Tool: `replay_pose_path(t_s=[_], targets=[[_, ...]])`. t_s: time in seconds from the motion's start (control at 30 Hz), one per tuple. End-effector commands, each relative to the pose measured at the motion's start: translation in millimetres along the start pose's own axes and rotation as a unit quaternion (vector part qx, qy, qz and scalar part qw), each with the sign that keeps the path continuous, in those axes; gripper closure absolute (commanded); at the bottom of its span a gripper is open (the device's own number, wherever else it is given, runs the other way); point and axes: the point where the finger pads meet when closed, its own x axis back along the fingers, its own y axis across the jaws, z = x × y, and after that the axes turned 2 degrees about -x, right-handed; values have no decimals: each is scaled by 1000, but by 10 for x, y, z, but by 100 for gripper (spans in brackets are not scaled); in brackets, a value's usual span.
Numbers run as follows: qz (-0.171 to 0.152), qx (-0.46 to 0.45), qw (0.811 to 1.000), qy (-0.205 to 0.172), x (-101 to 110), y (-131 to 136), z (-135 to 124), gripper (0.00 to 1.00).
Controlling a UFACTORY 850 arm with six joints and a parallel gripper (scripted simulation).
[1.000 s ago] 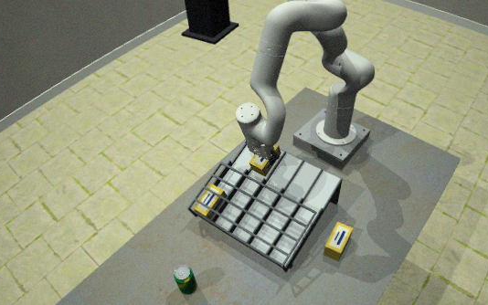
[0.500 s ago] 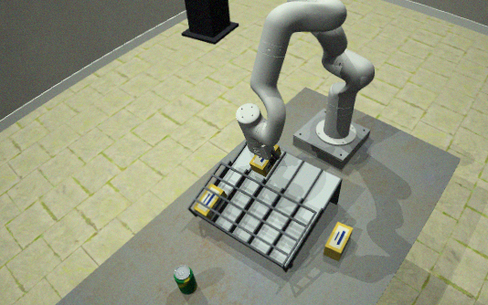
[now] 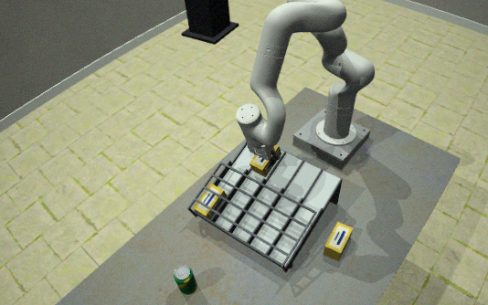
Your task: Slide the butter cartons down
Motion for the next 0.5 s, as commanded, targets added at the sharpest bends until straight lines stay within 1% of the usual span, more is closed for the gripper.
replay_pose_path(t_s=[0.0,0.47], targets=[[0,0,1000,-1,8,-2,-6,100],[0,0,1000,-1,-15,-5,-11,100]])
